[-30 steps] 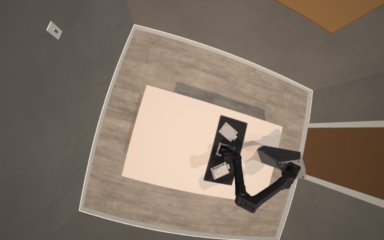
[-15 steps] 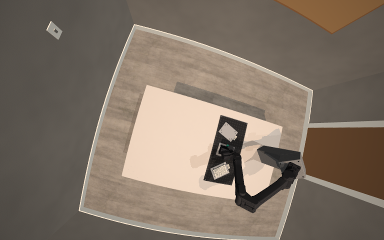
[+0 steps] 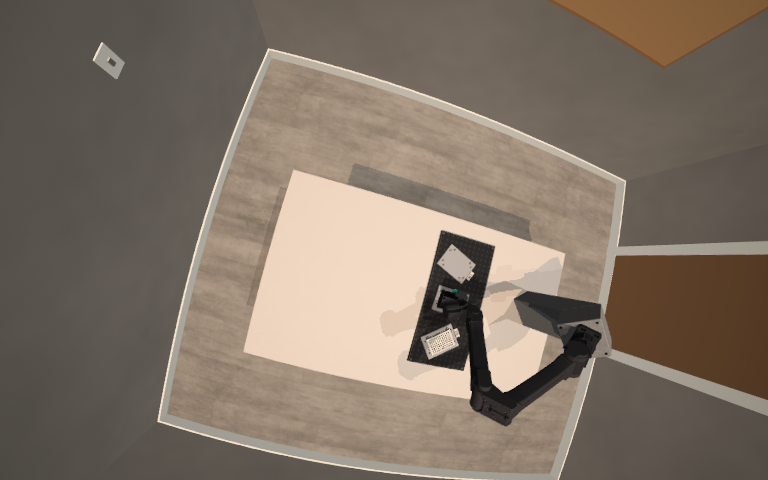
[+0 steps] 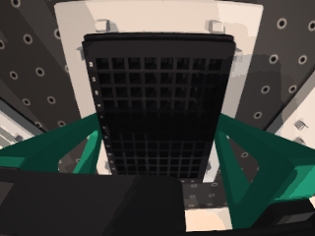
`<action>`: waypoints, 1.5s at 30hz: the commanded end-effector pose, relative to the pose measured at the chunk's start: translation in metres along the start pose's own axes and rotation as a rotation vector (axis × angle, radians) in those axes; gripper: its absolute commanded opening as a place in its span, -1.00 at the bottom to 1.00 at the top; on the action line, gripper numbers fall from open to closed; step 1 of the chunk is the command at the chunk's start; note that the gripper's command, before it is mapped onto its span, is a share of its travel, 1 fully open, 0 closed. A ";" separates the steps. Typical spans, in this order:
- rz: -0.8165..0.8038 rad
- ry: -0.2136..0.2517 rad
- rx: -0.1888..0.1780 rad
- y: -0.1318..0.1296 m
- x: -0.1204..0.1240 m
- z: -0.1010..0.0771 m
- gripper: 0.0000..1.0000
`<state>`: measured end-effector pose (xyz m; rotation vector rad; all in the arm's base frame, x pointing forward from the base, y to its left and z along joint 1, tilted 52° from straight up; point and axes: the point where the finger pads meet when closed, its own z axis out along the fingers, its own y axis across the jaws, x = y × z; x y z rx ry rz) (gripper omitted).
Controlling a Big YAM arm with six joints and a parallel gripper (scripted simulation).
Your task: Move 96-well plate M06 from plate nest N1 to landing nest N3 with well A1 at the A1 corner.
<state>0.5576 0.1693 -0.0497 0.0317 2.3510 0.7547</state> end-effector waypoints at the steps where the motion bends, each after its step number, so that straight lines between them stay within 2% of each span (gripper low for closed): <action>1: 0.005 0.013 -0.002 0.001 0.009 0.008 -1.00; 8: 0.005 0.014 -0.002 0.001 0.008 0.008 -1.00; 9: 0.005 0.015 -0.001 0.001 0.009 0.008 1.00; 45: 0.008 0.021 0.002 -0.001 0.013 0.006 1.00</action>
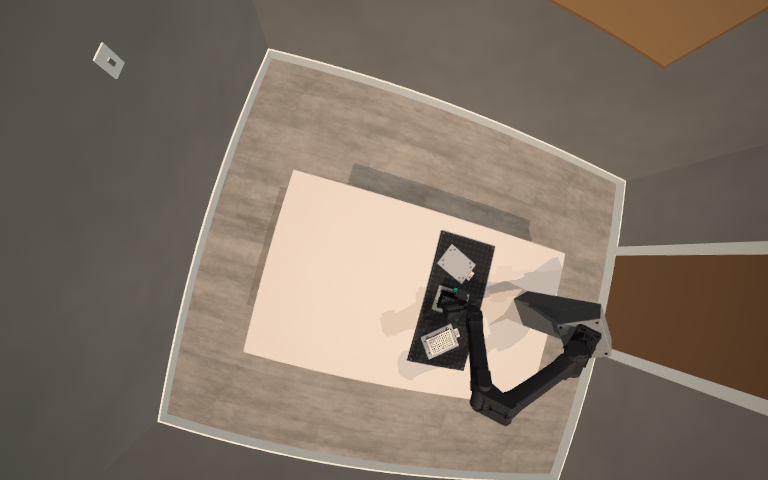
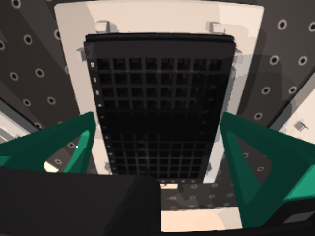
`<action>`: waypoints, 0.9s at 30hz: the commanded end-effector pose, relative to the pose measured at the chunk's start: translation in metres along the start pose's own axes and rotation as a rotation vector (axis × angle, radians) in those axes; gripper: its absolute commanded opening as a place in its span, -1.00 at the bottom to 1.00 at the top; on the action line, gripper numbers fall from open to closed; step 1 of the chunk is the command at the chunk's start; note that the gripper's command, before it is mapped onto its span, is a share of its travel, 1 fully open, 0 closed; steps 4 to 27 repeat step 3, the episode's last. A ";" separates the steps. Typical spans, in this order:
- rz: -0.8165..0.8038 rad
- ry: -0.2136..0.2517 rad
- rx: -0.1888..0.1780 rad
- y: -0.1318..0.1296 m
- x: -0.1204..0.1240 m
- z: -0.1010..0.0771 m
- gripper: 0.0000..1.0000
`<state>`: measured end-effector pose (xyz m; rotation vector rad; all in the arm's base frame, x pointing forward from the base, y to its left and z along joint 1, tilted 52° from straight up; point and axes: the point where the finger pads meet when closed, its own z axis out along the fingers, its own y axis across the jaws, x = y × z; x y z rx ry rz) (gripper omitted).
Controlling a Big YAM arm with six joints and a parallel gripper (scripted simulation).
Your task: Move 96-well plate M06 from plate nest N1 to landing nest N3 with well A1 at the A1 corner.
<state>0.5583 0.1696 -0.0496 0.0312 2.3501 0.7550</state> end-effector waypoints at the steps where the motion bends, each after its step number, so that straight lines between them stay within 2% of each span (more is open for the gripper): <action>1: 0.009 0.022 0.002 -0.001 0.014 0.006 1.00; 27: 0.009 0.022 0.002 -0.001 0.014 0.006 1.00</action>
